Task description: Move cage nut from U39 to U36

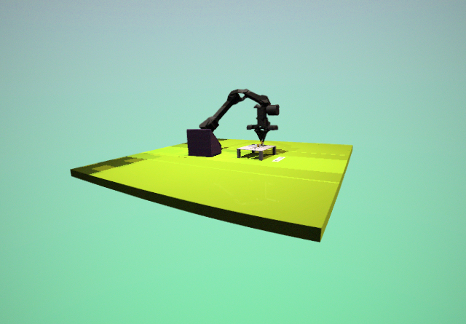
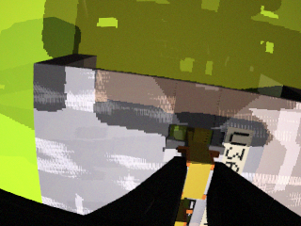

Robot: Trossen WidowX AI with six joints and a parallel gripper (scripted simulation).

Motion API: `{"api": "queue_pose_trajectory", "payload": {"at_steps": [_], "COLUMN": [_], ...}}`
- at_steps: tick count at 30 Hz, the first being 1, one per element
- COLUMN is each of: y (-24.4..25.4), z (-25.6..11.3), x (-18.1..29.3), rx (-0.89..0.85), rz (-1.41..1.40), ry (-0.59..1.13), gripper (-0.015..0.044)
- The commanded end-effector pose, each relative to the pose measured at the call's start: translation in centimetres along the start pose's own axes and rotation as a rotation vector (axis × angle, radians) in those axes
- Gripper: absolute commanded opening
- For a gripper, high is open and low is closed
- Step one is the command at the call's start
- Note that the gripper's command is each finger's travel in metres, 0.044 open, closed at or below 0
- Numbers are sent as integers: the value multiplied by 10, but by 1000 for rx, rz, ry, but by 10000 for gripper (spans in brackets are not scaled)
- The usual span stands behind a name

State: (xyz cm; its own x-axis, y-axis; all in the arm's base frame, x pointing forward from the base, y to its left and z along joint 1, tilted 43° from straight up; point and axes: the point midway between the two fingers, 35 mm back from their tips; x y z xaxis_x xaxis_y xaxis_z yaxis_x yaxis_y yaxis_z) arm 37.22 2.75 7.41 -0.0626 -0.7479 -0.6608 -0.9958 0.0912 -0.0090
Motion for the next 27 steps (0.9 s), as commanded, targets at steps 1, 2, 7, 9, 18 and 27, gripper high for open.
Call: {"api": "queue_pose_trajectory", "payload": {"at_steps": [1, 2, 7, 9, 18, 27], "y": [0, 0, 0, 0, 1, 1], "z": [1, 1, 1, 1, 2, 2], "x": [0, 0, 0, 0, 0, 0], "rx": [0, 1, 7, 11, 27, 42], "rz": [1, 1, 1, 1, 2, 2], "ry": [-1, -1, 0, 1, 3, 6], "gripper": [26, 26, 26, 26, 26, 26]}}
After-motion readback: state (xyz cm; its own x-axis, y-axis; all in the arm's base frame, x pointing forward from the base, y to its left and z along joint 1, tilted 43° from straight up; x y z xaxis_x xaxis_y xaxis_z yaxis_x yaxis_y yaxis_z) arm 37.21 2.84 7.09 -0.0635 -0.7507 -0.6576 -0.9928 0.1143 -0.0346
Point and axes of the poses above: the point midway between the two fingers, 35 mm back from their tips, its own z axis out along the fingers, its own y axis across the jaws, x = y × z, and after that the axes turned 9 degrees about -z, right-handed
